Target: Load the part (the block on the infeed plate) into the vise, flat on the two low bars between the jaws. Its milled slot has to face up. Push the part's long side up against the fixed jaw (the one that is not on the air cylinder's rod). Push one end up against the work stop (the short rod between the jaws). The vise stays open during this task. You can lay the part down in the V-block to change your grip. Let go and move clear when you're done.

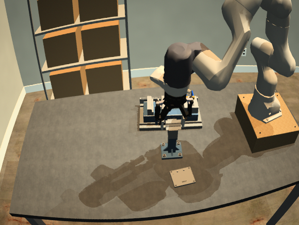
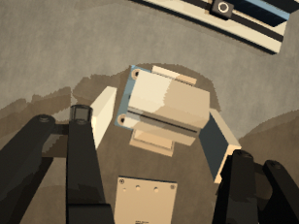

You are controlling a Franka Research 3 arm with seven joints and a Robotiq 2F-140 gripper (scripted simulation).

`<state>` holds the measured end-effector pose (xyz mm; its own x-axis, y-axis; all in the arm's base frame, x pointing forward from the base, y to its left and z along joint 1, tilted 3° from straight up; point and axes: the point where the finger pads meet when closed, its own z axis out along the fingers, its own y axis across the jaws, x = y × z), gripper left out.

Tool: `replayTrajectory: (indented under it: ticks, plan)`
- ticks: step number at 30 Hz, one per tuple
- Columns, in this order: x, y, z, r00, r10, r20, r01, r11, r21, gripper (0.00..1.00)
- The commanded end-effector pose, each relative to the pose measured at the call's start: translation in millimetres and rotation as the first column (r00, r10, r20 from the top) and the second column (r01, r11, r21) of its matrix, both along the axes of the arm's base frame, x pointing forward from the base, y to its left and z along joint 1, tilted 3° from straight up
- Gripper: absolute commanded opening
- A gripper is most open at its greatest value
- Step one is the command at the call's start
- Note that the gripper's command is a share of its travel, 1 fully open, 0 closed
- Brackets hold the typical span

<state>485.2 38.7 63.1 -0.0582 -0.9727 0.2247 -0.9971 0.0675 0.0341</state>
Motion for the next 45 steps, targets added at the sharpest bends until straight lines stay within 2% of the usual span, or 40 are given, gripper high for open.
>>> replayTrajectory:
  ticks: [1, 9, 11, 24, 45]
  plan:
    - [-4.8, -2.8, -1.3, 0.996, -0.092, 0.004, 0.092, 0.993, -0.079, 0.51]
    - [-4.4, -0.3, -2.3, 0.996, -0.090, -0.003, 0.088, 0.979, -0.183, 0.51]
    - [-4.4, -0.3, -2.3, 0.996, -0.090, -0.003, 0.088, 0.979, -0.183, 0.51]
    - [-3.9, 2.6, -3.8, 0.996, -0.088, -0.012, 0.080, 0.948, -0.308, 0.51]
    - [-3.6, 4.9, -5.4, 0.996, -0.087, -0.021, 0.071, 0.910, -0.409, 0.51]
